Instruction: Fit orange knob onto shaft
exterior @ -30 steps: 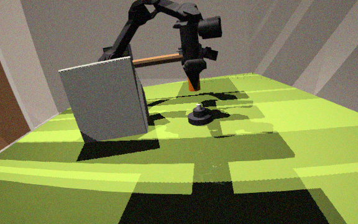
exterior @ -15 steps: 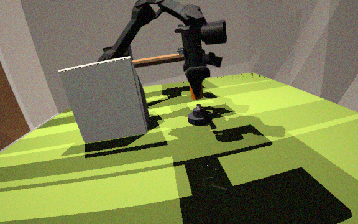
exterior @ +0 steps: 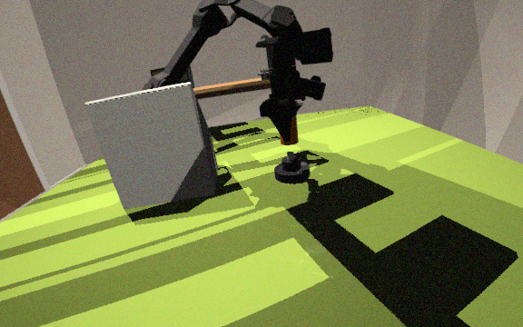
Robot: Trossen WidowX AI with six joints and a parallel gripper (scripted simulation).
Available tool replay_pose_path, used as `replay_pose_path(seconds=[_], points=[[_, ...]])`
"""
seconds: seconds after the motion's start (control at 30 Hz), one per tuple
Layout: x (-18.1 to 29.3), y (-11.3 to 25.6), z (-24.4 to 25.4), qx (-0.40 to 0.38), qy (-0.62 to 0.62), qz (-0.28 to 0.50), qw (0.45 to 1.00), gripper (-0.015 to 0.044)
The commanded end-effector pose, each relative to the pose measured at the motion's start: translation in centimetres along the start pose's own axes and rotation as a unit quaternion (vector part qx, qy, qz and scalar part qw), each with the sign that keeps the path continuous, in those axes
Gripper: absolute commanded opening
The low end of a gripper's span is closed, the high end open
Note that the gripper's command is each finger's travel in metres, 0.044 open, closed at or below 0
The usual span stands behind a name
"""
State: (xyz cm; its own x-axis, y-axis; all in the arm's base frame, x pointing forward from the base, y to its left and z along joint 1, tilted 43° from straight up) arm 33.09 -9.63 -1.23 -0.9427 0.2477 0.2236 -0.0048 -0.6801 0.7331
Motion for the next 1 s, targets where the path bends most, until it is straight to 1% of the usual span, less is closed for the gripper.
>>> replay_pose_path(seconds=[0.0,0.17,0.3,0.47,0.73,0.97], points=[[-0.12,0.19,-0.36,0.002,-0.053,-0.002,0.999,0.0],[-0.1,0.2,-0.45,0.002,-0.118,-0.002,0.993,0.0],[-0.1,0.2,-0.46,0.002,-0.137,-0.003,0.991,0.0],[-0.04,0.2,-0.41,0.002,-0.192,-0.003,0.981,0.0],[0.18,0.19,-0.17,0.001,-0.305,-0.003,0.952,0.0],[0.19,0.19,0.06,0.001,-0.4,-0.003,0.917,0.0]])
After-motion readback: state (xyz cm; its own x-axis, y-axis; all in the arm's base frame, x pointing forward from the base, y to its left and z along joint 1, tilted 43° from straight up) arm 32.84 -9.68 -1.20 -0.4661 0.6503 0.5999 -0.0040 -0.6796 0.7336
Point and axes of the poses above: the point midway between the two fingers, 35 mm back from their tips, its own y axis back along the fingers, its own z axis across the jaws, x = y × z, the point moved 7 cm from there along y, back along the fingers, and after that the axes turned 3 degrees about y, right-handed, at the moved point
